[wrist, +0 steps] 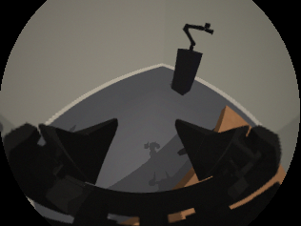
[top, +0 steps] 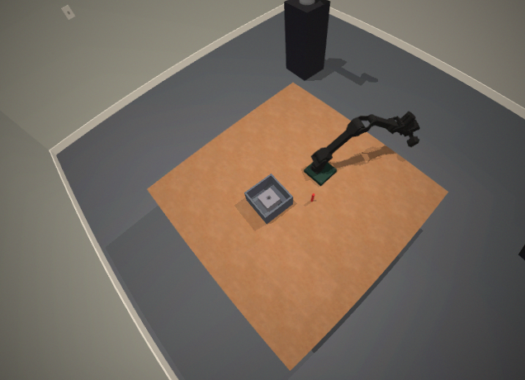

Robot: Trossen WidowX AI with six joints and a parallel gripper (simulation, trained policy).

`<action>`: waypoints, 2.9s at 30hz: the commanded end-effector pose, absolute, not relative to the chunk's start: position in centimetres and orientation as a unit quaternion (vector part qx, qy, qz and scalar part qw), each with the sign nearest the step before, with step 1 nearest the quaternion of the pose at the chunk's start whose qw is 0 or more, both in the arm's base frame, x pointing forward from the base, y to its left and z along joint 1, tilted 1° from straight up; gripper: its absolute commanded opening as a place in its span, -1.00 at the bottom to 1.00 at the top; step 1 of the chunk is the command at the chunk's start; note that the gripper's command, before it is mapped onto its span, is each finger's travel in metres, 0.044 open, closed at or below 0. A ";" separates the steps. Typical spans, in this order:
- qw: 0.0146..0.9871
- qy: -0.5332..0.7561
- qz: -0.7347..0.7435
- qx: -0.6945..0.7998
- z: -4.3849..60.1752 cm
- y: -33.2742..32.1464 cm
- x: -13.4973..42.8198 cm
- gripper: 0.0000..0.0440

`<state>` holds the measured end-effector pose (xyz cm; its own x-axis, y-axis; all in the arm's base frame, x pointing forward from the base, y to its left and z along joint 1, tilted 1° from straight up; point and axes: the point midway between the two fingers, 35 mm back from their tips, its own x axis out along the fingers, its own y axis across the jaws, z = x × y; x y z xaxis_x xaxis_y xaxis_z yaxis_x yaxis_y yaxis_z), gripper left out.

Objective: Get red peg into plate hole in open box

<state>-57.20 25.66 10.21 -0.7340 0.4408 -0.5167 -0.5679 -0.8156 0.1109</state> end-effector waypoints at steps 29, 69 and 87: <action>0.506 0.401 0.738 -0.197 16.1 43.2 -28.0 1.00; 0.703 0.688 0.179 -0.003 14.3 30.9 7.7 1.00; 0.681 0.712 -0.098 0.139 13.3 21.3 13.7 1.00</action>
